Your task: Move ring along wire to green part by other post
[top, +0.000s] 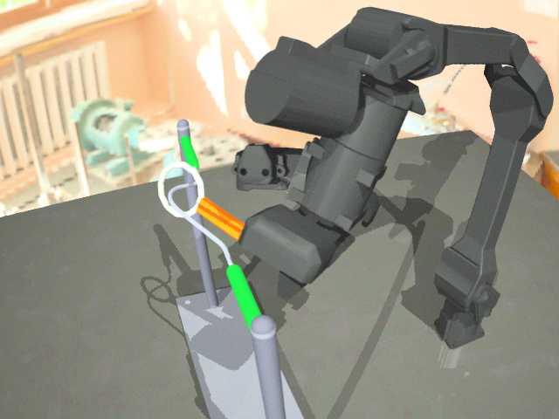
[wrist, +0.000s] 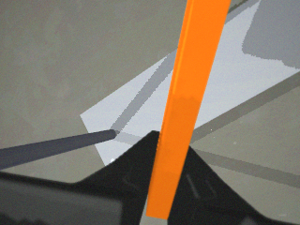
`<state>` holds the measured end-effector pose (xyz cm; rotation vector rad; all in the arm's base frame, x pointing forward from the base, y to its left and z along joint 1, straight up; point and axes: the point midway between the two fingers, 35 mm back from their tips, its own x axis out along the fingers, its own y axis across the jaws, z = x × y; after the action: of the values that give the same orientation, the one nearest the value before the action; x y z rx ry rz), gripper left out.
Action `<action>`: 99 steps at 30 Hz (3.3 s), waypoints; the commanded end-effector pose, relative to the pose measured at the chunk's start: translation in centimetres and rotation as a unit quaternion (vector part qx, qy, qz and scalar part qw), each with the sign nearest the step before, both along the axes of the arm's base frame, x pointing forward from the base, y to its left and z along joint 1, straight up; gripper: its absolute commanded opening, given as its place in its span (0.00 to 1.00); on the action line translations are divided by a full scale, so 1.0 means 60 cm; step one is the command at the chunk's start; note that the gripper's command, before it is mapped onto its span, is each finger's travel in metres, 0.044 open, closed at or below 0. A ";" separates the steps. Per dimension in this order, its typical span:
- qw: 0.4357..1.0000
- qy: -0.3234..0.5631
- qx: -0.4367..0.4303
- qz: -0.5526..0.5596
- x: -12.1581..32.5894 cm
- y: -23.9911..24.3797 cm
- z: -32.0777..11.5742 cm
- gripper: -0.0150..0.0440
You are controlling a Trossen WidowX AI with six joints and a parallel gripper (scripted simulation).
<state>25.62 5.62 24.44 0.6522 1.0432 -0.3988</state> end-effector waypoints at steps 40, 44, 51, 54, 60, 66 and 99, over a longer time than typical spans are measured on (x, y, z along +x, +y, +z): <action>0.892 -0.031 -0.208 0.401 -0.024 -0.134 -0.018 0.00; 0.870 -0.034 -0.225 0.437 -0.021 -0.147 -0.018 0.00; 0.836 -0.039 -0.249 0.487 -0.016 -0.164 -0.016 0.00; 0.821 -0.041 -0.258 0.508 -0.014 -0.170 -0.015 0.00; 0.799 -0.044 -0.271 0.536 -0.012 -0.176 -0.014 0.00; 0.787 -0.046 -0.277 0.549 -0.013 -0.175 -0.015 0.00; 0.803 -0.093 -0.270 0.523 -0.037 -0.122 -0.045 0.00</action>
<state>23.43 -2.25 22.12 -0.4627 0.9244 0.3492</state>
